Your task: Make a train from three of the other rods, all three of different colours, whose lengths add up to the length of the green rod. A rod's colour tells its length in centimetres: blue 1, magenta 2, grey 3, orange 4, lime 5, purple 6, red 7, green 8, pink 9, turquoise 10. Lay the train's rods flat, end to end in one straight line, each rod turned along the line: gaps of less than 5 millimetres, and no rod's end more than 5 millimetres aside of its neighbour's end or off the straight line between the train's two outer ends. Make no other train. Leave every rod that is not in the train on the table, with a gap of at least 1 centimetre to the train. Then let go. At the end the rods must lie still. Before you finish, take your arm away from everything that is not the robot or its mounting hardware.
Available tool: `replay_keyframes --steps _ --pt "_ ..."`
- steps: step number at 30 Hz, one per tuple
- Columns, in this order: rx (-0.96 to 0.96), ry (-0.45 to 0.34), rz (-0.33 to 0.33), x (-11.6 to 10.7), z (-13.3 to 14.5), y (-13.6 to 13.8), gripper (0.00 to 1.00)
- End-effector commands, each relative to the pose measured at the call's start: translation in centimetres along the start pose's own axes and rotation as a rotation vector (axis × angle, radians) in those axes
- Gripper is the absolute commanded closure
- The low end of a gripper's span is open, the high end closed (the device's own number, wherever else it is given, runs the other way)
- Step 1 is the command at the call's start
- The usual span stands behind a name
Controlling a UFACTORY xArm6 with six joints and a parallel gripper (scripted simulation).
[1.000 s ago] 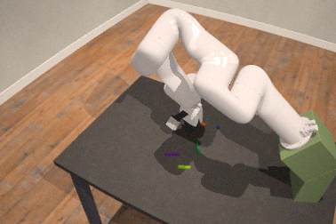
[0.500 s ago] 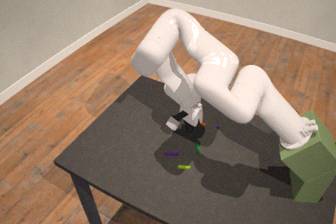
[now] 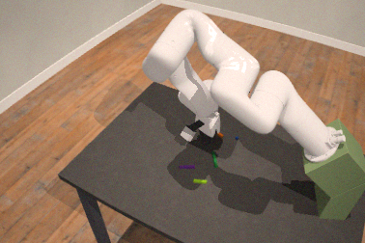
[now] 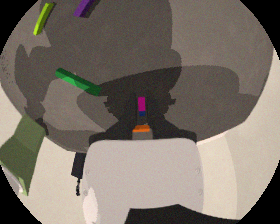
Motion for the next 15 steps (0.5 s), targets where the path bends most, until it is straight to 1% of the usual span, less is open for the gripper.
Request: replay_keyframes --steps 1,3,4,15 --pt "0.0 0.0 0.002 -0.05 0.0 0.07 0.8" --pt "0.0 0.0 0.002 -0.05 0.0 0.07 0.8" --pt "0.0 0.0 0.002 -0.05 0.0 0.07 0.76" --pt "0.0 0.0 0.002 -0.05 0.0 0.07 0.76"
Point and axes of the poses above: the point where the finger pads meet when closed, its own x axis out along the fingers, its own y axis across the jaws, z = x × y, the point moved 9 cm from there along -x, back along the fingers, and after that the axes turned 1 degree about -x, right-handed, at the moved point
